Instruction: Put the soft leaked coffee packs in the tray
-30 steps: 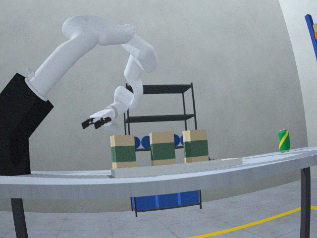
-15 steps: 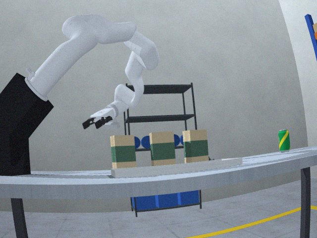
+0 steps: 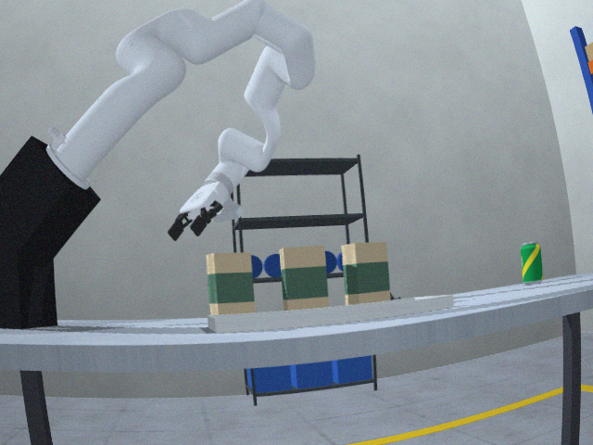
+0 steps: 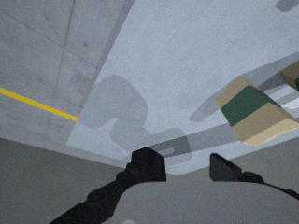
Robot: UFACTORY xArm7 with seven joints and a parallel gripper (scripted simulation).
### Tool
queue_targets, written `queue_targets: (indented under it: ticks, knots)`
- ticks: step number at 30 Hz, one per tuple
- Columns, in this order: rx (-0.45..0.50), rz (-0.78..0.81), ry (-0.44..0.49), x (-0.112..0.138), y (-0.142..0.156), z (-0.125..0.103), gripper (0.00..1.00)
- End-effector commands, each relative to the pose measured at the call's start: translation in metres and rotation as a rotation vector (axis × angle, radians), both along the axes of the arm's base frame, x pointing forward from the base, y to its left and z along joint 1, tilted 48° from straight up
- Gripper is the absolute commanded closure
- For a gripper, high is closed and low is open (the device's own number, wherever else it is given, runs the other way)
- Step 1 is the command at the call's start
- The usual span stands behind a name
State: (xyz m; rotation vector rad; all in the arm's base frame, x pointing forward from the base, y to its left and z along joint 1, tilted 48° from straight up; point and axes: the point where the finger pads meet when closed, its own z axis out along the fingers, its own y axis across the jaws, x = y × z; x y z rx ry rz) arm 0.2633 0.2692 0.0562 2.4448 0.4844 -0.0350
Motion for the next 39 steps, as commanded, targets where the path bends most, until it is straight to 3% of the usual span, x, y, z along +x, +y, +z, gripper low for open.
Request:
queue_targets:
  ticks: [1,6,9,11,24,39]
  knots:
    - [0.097,0.041,-0.142,0.01,-0.026,0.017,0.0]
    - [0.174,0.069,-0.274,0.021,-0.059,0.034,0.0]
    - [0.18,0.071,-0.283,0.021,-0.061,0.035,0.0]
    - [0.239,0.093,-0.383,0.029,-0.086,0.048,0.0]
    - [0.404,0.151,-0.667,0.052,-0.156,0.084,0.0]
    - [0.431,0.163,-0.714,0.054,-0.167,0.089,0.0]
